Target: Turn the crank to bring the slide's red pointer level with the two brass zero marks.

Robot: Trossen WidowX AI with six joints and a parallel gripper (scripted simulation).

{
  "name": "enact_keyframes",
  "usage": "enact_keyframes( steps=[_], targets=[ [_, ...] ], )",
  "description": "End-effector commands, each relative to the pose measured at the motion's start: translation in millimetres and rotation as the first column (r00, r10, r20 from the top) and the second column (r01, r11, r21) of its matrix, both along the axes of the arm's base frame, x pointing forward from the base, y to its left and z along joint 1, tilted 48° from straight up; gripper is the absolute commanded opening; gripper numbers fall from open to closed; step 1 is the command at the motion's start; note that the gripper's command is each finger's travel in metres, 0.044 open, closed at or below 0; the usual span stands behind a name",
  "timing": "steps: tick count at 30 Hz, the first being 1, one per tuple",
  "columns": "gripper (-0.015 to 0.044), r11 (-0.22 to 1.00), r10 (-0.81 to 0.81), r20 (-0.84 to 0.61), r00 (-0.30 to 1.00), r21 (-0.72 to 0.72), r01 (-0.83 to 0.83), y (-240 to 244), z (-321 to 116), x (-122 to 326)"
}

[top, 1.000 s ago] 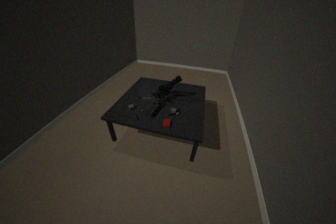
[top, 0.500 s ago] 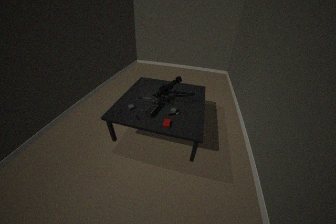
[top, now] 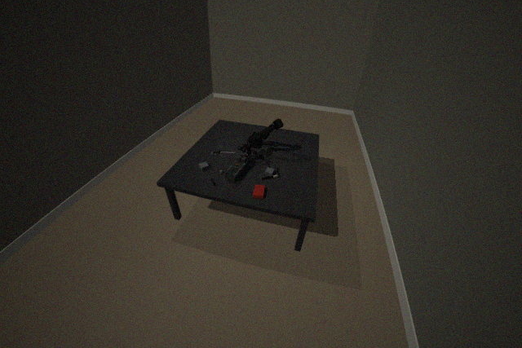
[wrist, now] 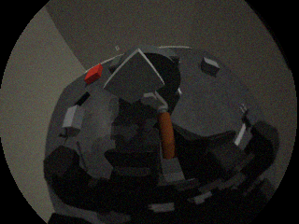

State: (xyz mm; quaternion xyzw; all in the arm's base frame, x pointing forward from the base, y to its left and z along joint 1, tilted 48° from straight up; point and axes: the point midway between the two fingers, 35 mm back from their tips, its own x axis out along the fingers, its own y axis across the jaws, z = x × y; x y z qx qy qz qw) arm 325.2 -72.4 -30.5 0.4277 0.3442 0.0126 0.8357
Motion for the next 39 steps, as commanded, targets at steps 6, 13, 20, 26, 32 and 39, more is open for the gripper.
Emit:
enact_keyframes(
  steps=[6,13,20,26,32,39],
  targets=[
    [0.0,1.0,0.024,0.007,1.0,0.004,-0.024,10,4,4],
    [0.0,1.0,0.024,0.007,1.0,0.004,-0.024,12,6,4],
    [0.0,1.0,0.024,0.007,1.0,0.004,-0.024,14,8,5],
    [0.0,1.0,0.024,0.007,1.0,0.004,-0.024,15,10,6],
    [0.0,1.0,0.024,0.007,1.0,0.004,-0.024,17,12,6],
    [0.0,1.0,0.024,0.007,1.0,0.005,-0.024,18,15,7]
  ],
)
